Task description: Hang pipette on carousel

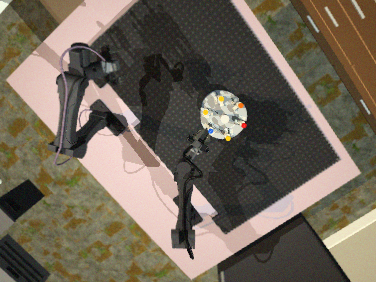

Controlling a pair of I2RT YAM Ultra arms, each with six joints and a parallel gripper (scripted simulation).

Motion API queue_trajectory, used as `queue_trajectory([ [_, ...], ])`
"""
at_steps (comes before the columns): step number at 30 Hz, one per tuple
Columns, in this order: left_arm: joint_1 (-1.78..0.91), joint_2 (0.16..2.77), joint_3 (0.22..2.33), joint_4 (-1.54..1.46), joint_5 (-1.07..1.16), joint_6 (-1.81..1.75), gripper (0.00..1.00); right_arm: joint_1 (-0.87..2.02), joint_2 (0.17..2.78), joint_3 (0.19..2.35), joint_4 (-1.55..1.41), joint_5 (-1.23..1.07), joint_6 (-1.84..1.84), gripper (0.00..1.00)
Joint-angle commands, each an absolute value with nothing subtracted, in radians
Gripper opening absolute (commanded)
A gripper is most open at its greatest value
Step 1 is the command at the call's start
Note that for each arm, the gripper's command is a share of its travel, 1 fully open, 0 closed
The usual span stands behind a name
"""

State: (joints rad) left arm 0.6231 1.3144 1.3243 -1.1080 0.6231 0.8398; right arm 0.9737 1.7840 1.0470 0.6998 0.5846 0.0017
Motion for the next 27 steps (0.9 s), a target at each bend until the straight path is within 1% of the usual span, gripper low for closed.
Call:
queue_trajectory([
  [1,0.632,1.316,1.340,-1.096,0.644,0.847,1.00,0.991,1.769,1.098,0.721,0.671,0.001,0.12],
  [27,0.632,1.316,1.340,-1.096,0.644,0.847,1.00,0.977,1.758,1.098,0.723,0.676,-0.003,0.12],
])
